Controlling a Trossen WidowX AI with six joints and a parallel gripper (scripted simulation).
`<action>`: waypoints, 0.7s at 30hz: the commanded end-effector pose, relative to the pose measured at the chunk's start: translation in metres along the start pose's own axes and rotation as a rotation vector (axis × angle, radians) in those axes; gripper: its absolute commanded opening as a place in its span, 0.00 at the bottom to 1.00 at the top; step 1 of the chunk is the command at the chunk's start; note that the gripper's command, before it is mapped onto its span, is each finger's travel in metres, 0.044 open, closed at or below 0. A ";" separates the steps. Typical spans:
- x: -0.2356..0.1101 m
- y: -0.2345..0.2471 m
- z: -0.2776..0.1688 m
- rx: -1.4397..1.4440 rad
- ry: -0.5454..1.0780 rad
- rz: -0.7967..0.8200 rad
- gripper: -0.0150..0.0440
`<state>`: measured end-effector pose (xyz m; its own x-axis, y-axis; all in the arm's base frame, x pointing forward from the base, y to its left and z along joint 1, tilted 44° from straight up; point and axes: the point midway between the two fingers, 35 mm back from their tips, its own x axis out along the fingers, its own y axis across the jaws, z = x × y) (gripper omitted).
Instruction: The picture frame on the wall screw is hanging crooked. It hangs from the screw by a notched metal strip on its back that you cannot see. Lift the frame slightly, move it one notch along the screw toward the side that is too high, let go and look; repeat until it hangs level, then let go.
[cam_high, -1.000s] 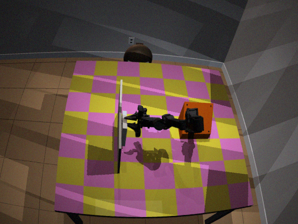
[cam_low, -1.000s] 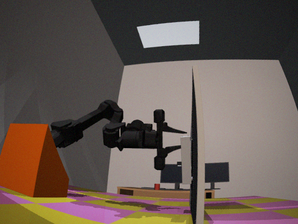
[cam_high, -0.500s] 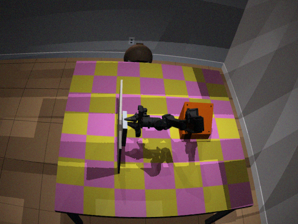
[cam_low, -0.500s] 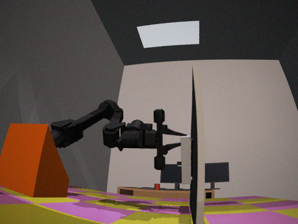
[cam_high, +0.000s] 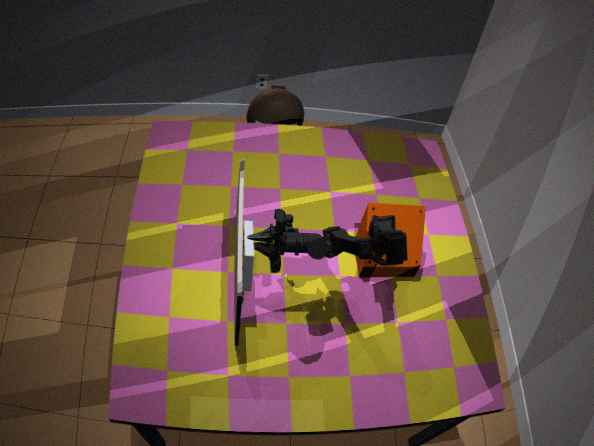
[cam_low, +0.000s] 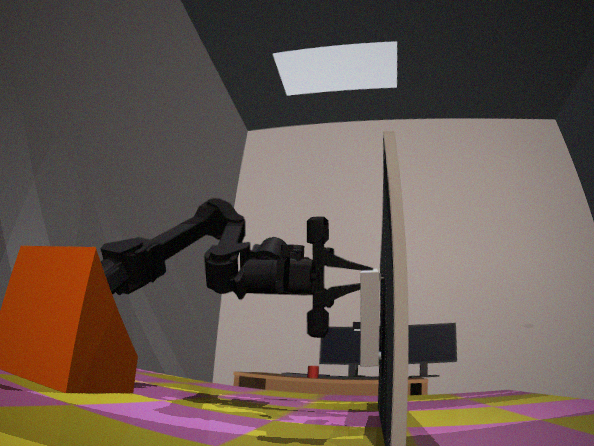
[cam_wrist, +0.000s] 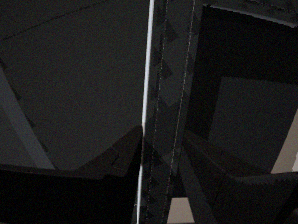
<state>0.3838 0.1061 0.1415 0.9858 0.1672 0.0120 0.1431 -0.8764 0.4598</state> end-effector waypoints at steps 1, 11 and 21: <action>0.000 0.002 0.000 -0.004 -0.001 0.003 0.25; 0.000 0.005 0.000 -0.004 -0.001 0.003 0.25; 0.000 0.007 0.000 -0.004 -0.001 0.003 0.25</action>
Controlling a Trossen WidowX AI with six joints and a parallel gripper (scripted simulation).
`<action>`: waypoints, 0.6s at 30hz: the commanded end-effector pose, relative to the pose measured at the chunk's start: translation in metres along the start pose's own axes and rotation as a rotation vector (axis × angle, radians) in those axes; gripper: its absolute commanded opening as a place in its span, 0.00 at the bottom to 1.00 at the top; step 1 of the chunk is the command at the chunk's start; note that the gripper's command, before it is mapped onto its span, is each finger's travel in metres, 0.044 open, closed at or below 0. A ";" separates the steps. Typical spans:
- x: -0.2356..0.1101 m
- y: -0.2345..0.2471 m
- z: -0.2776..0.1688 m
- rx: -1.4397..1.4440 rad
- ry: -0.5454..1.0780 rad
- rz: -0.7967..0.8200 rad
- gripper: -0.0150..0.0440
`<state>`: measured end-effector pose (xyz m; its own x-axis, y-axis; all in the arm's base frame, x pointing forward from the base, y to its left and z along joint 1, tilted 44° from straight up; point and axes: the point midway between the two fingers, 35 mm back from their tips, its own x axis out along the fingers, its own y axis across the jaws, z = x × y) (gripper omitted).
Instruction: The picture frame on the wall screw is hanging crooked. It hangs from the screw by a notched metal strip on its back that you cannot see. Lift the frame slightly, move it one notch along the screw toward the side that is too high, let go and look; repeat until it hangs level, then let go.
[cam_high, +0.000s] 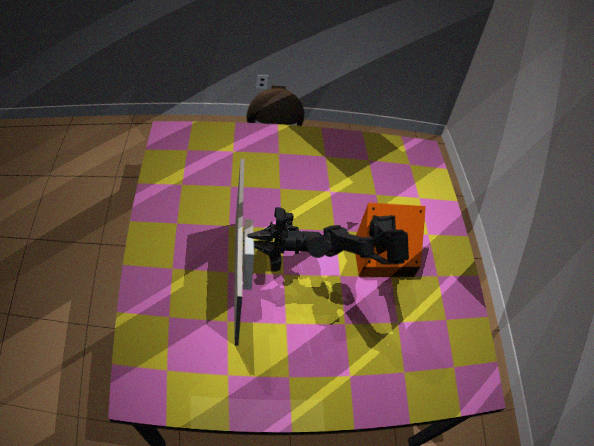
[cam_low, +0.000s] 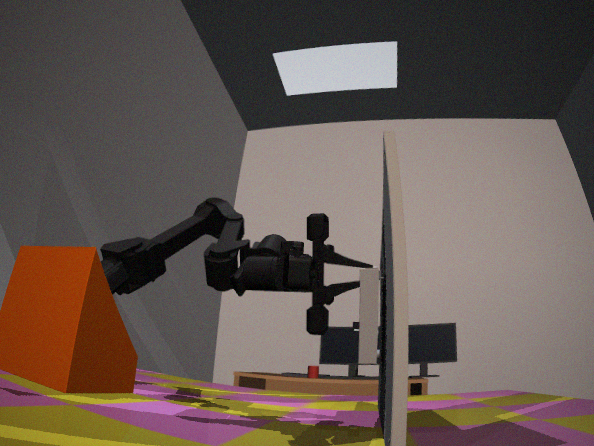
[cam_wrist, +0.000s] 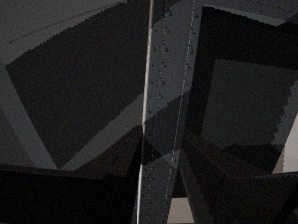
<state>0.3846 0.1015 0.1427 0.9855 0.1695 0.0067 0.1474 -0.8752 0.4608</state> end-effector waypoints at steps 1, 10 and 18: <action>0.000 0.002 -0.001 -0.003 0.002 0.008 0.25; 0.000 0.001 -0.001 -0.003 0.002 0.008 0.25; 0.000 0.002 -0.002 -0.003 0.002 0.008 0.25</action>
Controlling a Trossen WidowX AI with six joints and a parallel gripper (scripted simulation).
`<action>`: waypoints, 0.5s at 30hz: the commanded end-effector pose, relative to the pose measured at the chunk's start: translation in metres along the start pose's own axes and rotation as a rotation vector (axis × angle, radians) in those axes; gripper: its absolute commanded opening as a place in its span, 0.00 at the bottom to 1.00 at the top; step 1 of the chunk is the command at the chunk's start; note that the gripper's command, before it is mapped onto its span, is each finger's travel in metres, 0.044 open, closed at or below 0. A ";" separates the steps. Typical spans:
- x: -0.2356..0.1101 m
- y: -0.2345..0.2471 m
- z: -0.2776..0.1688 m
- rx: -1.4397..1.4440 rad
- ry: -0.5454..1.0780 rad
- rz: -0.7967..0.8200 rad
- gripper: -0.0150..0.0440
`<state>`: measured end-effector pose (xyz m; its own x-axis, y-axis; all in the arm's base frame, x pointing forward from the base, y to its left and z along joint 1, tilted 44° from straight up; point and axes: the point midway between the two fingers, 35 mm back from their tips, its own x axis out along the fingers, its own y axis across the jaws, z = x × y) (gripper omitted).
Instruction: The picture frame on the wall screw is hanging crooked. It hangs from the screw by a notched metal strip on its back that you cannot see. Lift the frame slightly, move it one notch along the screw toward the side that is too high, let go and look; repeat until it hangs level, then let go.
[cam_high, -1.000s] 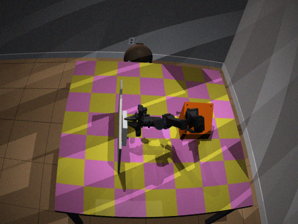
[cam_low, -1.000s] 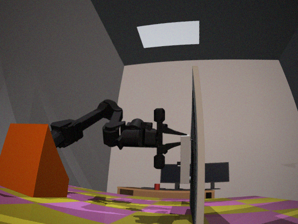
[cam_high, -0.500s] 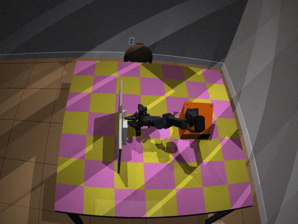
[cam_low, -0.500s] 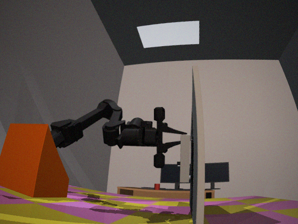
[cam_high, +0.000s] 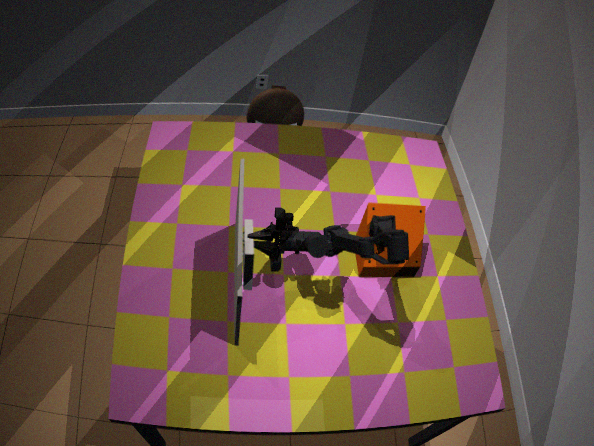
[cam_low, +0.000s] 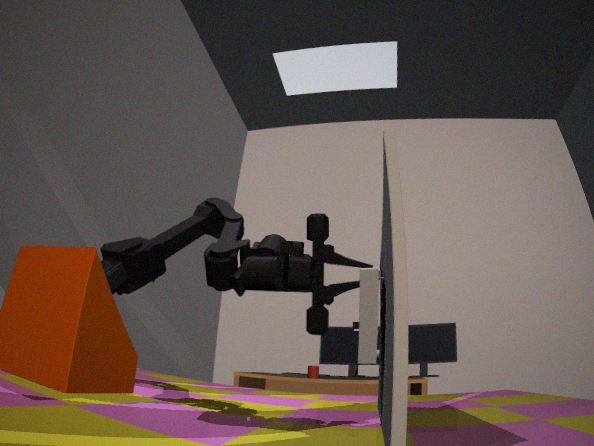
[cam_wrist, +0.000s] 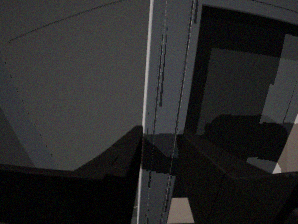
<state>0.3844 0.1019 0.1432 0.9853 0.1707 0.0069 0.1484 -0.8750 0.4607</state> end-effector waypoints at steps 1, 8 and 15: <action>0.000 0.002 -0.001 -0.003 0.002 0.009 0.25; 0.000 0.002 -0.002 -0.003 0.002 0.009 0.25; 0.000 0.003 -0.003 -0.003 0.002 0.009 0.25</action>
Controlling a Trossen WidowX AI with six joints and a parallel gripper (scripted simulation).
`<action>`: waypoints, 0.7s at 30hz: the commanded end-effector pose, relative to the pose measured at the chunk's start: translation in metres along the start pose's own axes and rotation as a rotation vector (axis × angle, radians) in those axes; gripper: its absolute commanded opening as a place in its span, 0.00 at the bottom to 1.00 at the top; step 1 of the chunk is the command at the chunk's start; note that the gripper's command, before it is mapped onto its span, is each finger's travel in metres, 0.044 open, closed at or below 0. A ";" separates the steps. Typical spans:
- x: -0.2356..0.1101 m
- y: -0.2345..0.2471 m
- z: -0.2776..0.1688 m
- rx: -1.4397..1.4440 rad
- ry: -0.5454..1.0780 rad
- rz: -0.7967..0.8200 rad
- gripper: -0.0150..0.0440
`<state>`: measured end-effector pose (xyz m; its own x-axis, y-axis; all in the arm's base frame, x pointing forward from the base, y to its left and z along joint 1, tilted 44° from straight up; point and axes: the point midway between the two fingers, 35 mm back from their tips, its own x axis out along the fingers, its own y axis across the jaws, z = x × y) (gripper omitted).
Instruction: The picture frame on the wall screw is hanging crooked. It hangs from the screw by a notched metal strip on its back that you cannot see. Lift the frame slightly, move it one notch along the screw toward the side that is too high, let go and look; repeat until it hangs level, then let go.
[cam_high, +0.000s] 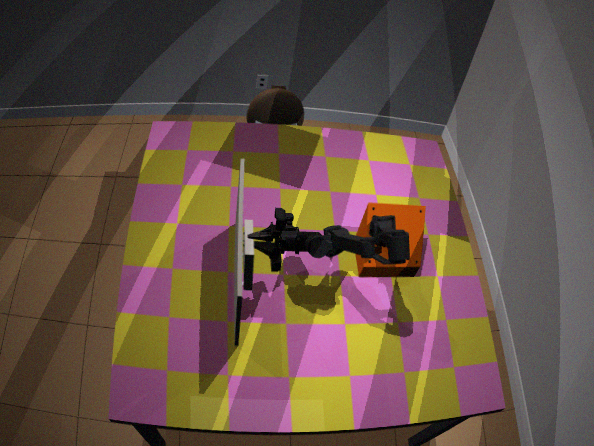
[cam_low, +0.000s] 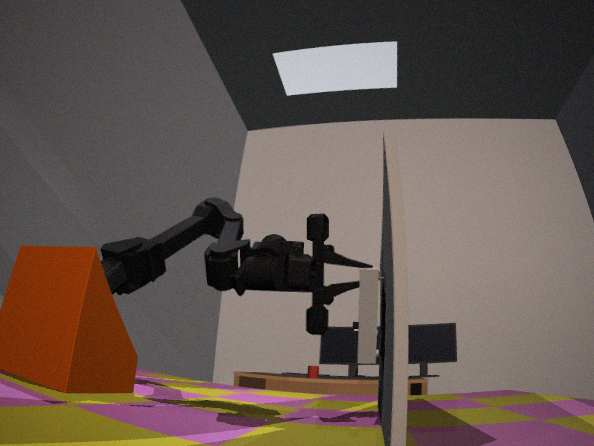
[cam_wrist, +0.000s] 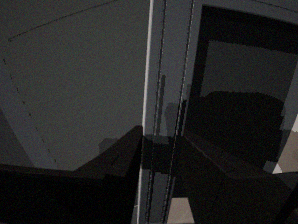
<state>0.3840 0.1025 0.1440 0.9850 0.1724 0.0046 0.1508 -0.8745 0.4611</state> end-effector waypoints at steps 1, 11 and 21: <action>0.000 0.003 -0.002 -0.002 0.003 0.012 0.25; 0.000 0.003 -0.005 -0.002 0.003 0.012 0.25; 0.000 0.004 -0.007 -0.002 0.003 0.012 0.25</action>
<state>0.3836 0.1031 0.1467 0.9853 0.1706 -0.0026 0.1525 -0.8737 0.4620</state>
